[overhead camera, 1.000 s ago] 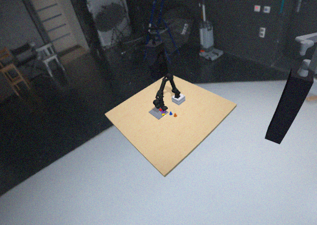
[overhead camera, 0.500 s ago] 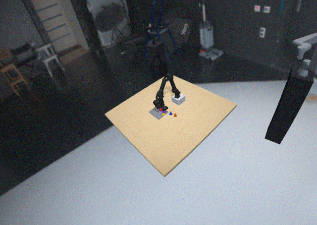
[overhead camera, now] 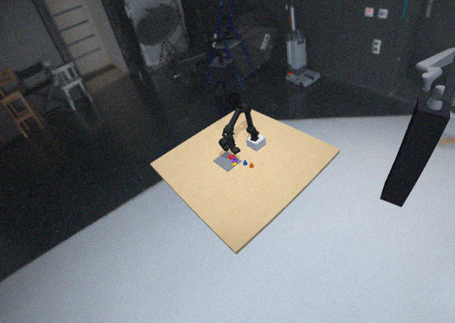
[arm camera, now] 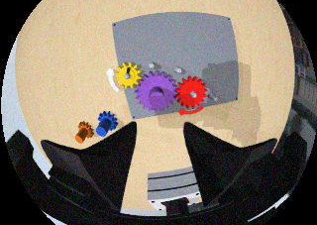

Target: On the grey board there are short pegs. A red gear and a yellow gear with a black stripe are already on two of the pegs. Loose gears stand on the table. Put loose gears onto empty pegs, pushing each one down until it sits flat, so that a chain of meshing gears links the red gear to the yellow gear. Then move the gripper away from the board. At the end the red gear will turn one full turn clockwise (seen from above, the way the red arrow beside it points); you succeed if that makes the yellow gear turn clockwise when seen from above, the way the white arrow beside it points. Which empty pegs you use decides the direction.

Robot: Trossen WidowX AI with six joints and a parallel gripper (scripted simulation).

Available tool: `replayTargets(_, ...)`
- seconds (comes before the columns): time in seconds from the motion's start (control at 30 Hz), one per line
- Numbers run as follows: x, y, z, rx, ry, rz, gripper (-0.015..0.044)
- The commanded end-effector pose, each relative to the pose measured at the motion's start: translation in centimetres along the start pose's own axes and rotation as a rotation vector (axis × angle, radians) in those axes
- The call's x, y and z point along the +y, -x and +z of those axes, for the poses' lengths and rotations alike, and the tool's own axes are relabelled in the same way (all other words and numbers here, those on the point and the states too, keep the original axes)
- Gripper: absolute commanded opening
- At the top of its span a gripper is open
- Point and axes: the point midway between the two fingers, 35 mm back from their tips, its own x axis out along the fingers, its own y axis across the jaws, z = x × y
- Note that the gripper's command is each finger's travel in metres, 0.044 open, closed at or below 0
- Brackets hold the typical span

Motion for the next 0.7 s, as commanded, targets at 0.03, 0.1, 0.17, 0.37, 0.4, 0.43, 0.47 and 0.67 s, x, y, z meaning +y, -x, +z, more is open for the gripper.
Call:
replayTargets(0.03, 0.00, 3.18, 0.07, -0.028, 0.000, 0.006, 0.0324)
replayTargets(0.1, 0.00, 3.18, 0.07, -0.028, 0.000, 0.006, 0.0376)
replayTargets(0.17, 0.00, 3.18, 0.07, -0.028, 0.000, 0.006, 0.0429)
replayTargets(0.37, 0.00, 3.18, 0.07, -0.028, 0.000, 0.006, 0.0440)
replayTargets(0.4, 0.00, 3.18, 0.07, -0.028, 0.000, 0.006, 0.0440)
replayTargets(0.43, 0.00, 3.18, 0.07, -0.028, 0.000, 0.006, 0.0440)
replayTargets(0.47, 0.00, 3.18, 0.07, -0.028, 0.000, 0.006, 0.0440)
replayTargets(0.67, 0.00, 3.18, 0.07, -0.028, 0.000, 0.006, 0.0440)
